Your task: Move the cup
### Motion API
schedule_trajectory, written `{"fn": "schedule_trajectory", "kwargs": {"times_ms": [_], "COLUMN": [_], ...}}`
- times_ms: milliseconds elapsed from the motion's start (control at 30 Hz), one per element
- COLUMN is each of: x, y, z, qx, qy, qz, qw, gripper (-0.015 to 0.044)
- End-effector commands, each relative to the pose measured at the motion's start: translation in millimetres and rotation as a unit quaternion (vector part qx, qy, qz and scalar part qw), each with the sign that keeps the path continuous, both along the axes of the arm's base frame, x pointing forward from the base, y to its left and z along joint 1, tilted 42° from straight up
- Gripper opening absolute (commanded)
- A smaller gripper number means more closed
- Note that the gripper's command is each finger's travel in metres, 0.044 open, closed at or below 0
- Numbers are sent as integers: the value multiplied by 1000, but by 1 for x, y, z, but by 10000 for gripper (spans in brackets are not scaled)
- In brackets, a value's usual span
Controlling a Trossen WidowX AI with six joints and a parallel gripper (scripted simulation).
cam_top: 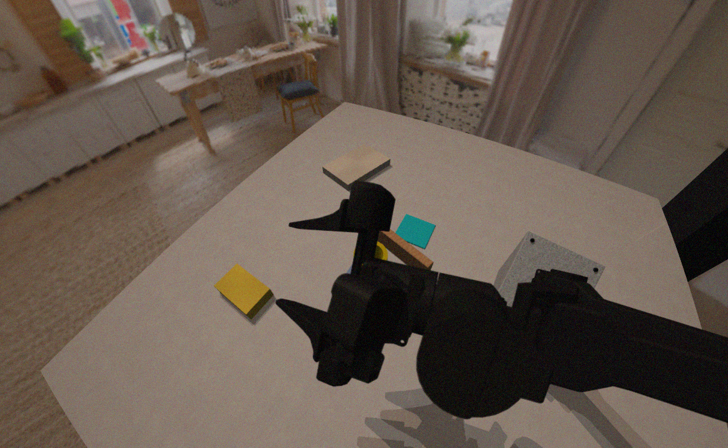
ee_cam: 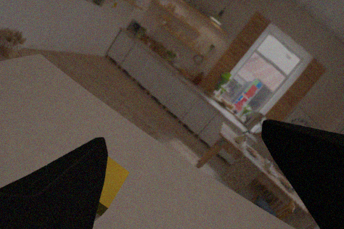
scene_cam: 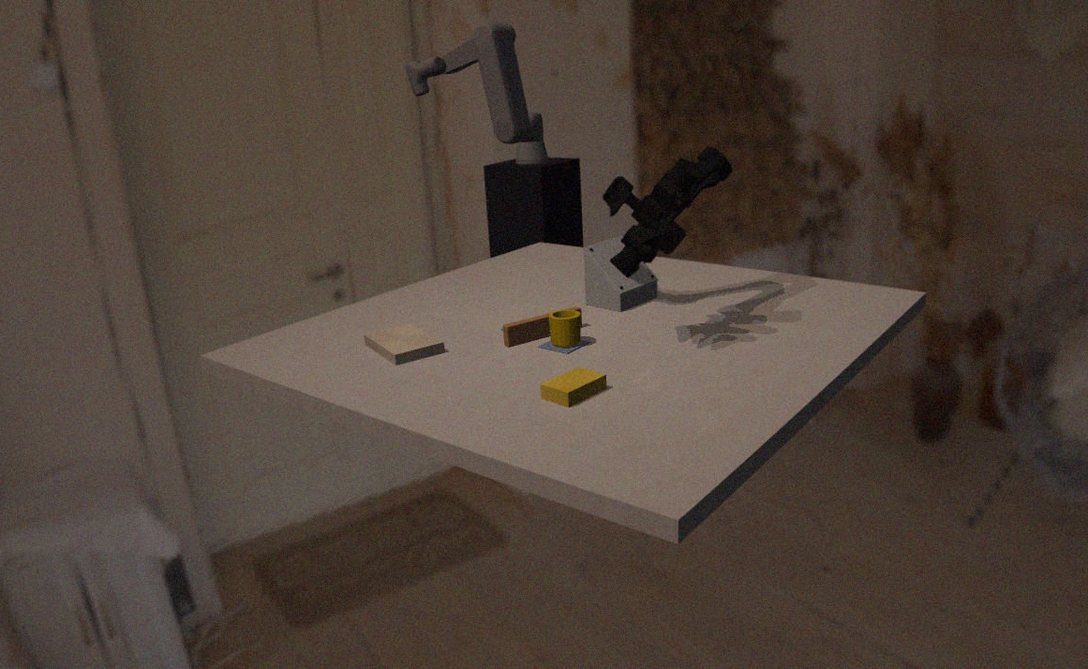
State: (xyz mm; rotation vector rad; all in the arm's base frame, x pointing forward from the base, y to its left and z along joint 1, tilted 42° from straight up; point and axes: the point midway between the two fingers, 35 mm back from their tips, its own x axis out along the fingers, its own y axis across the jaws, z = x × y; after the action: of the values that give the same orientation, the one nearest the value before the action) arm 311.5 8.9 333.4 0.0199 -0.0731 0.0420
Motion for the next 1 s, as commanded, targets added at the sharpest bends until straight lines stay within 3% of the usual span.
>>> {"fn": "schedule_trajectory", "kwargs": {"times_ms": [0, 167, 267, 333, 433, 533, 633, 700, 767, 967], "x": [2, 36, 46, 46, 38, 26, 13, 7, 5, 5], "y": [0, -7, -14, -17, -20, -22, -22, -27, -29, -29], "z": [-2, -69, -115, -144, -182, -210, -227, -235, -238, -238], "qx": [5, 143, 256, 338, 465, 577, 665, 689, 696, 696], "qy": [7, 195, 318, 395, 496, 567, 605, 610, 611, 611], "qz": [1, 16, 0, -22, -74, -142, -220, -250, -260, -260], "qw": [1000, 970, 913, 854, 730, 570, 379, 302, 275, 275], "gripper": [374, 242, 167, 167, 167, 167, 167, 167, 167, 167]}}
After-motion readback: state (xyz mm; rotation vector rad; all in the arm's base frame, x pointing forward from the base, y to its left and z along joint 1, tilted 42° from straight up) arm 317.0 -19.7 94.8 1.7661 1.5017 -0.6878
